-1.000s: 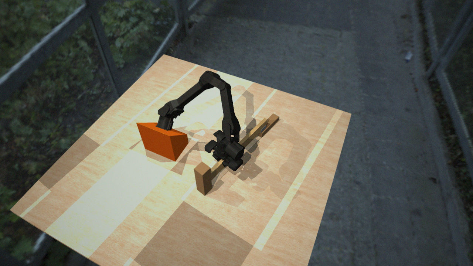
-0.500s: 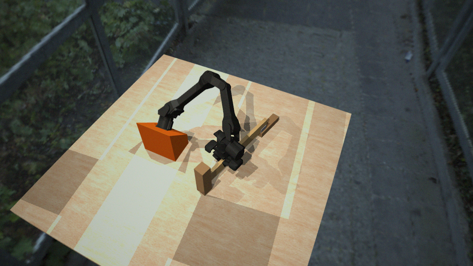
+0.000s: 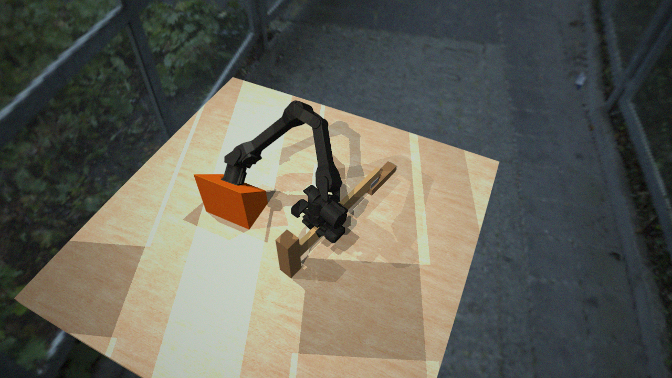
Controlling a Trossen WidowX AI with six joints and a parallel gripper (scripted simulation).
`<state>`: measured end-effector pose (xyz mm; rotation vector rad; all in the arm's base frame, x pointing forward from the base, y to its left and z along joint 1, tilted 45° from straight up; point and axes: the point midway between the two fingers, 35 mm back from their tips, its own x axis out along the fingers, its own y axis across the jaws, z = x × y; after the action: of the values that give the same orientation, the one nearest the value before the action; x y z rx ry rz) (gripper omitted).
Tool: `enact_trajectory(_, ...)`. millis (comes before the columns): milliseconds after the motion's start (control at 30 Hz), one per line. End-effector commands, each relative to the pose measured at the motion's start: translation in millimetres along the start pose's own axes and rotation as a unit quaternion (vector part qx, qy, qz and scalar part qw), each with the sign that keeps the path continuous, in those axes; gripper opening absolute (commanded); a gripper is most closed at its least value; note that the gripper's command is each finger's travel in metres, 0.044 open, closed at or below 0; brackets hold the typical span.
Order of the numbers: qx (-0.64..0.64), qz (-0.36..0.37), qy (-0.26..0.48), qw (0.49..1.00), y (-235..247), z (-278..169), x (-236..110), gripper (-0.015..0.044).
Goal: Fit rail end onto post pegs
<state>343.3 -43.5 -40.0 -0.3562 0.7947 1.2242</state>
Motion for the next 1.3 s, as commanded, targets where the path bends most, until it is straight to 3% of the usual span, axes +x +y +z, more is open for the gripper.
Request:
enact_trajectory(0,0.000,-0.003,0.001,1.000,-0.8,-2.9,-1.9,0.0000)
enact_trajectory(1267,0.000,-0.003,0.001,1.000,-1.1,-8.6,-4.3,0.0000)
